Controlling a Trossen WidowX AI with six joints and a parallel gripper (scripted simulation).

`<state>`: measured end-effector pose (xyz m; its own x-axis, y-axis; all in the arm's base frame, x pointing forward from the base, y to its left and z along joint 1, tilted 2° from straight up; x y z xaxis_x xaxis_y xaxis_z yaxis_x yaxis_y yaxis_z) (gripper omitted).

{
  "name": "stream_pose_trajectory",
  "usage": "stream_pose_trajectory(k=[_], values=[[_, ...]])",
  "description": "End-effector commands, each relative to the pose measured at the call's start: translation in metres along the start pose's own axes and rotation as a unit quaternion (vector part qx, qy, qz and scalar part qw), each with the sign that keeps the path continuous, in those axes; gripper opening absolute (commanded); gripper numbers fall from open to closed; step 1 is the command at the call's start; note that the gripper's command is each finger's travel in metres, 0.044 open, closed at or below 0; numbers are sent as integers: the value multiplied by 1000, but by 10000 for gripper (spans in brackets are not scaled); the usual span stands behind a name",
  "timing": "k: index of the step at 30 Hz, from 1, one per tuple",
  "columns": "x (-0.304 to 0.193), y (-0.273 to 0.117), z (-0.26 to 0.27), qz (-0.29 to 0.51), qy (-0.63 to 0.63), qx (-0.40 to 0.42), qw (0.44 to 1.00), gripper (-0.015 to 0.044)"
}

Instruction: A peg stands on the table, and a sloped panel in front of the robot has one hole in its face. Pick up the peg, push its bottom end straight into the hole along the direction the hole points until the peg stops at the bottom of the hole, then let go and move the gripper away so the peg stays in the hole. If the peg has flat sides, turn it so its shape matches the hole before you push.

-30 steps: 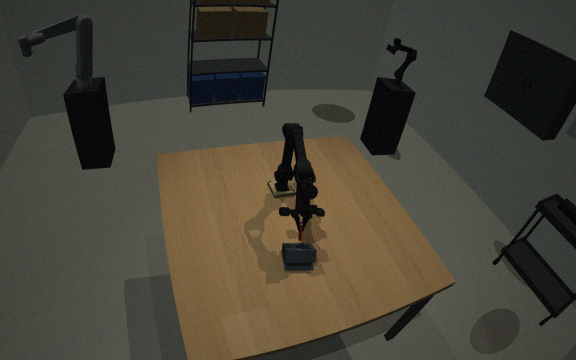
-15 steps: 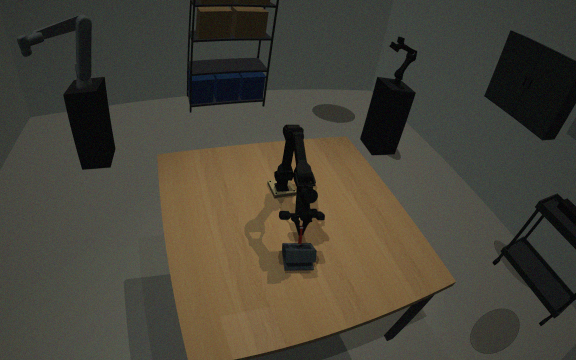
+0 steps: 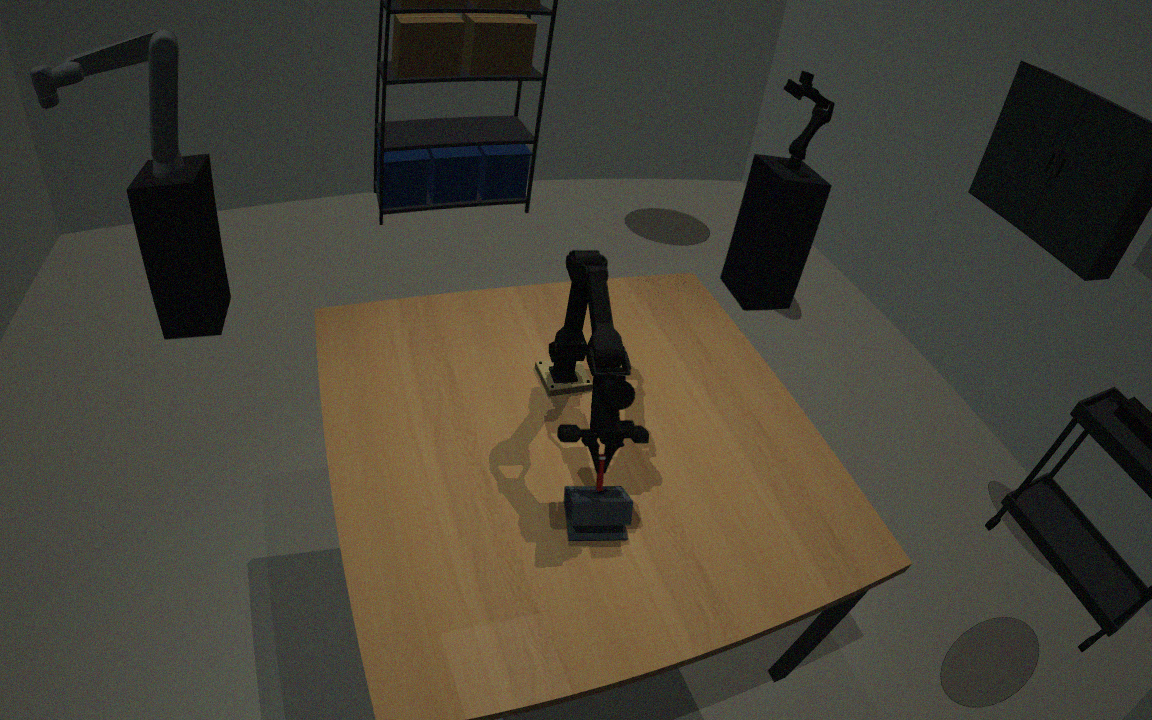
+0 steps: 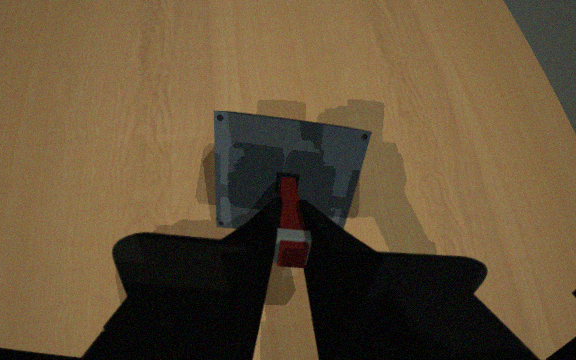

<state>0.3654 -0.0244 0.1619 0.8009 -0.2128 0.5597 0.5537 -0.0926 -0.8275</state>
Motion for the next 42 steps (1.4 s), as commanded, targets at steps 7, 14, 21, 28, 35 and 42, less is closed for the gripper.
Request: stream_pose_trajectory(k=[7, 14, 21, 28, 35, 42], values=[[0, -1, 0, -1, 0, 0, 1000, 0], [-2, -1, -1, -1, 0, 0, 1000, 0], [-5, -1, -1, 0, 0, 0, 1000, 0], [-6, -1, -1, 0, 0, 0, 1000, 0], [-5, 2, -1, 0, 0, 0, 1000, 0], [-4, 5, -1, -1, 0, 0, 1000, 0]])
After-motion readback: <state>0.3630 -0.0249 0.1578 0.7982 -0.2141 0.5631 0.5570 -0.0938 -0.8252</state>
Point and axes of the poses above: the point midway between the two fingers, 35 mm back from their tips, its own y axis out along the fingers, its own z axis across the jaws, x = y × z, the point moved 6 cm from there along -y, back along the fingers, and after that the axes turned 5 degrees about y, right-handed, at the moved point
